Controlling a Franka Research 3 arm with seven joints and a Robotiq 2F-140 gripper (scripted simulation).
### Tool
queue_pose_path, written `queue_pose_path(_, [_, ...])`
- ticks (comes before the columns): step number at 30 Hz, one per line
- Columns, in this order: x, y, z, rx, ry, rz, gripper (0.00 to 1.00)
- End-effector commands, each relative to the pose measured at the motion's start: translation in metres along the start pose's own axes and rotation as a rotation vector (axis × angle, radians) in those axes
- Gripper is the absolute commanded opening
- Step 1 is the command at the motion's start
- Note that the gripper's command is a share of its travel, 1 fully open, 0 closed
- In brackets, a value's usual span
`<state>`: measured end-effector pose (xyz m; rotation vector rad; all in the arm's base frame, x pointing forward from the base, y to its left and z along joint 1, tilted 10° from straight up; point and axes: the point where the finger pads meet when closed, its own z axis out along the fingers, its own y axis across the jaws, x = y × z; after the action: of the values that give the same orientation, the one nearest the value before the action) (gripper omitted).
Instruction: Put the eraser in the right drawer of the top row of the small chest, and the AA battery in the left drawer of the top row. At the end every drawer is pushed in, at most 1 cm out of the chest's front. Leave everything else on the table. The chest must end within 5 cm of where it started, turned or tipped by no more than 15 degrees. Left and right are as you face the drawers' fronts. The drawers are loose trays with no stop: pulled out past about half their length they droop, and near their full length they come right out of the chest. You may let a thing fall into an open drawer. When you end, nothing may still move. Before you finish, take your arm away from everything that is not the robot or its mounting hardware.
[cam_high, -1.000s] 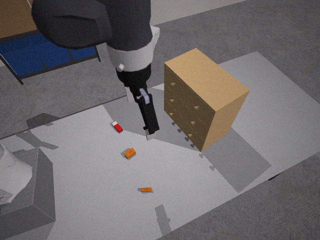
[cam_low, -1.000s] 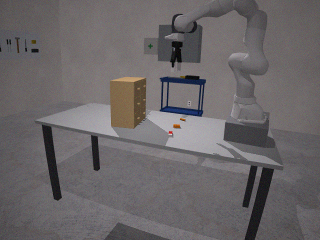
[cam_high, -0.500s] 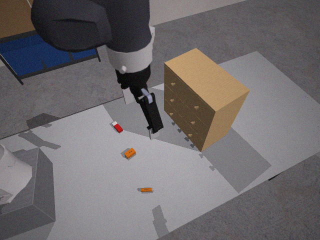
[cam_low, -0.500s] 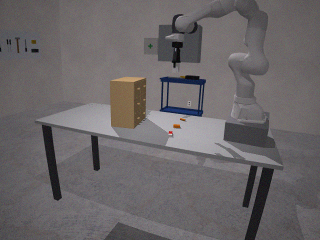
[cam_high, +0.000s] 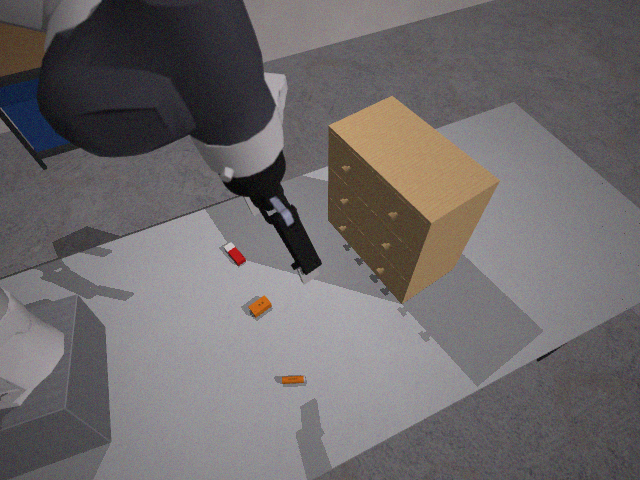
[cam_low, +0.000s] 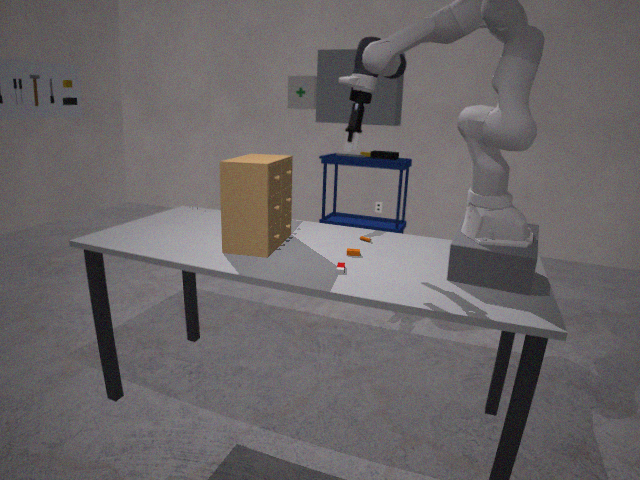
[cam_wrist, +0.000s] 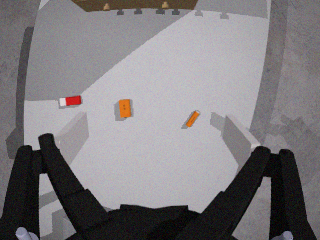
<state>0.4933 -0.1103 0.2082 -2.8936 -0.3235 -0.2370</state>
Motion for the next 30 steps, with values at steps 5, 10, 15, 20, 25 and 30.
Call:
queue_pose_path(5, [0.025, 0.008, 0.007, -0.028, 0.191, -0.005, 1.00])
queue_pose_path(10, [0.037, 0.008, 0.021, -0.027, 0.347, -0.007, 1.00])
queue_pose_path(15, [0.048, 0.009, 0.036, -0.027, 0.508, -0.010, 1.00])
queue_pose_path(20, [0.058, 0.009, 0.049, -0.026, 0.645, -0.011, 1.00])
queue_pose_path(25, [0.063, 0.010, 0.055, -0.025, 0.715, -0.013, 1.00])
queue_pose_path(30, [0.071, 0.010, 0.065, -0.025, 0.820, -0.014, 1.00])
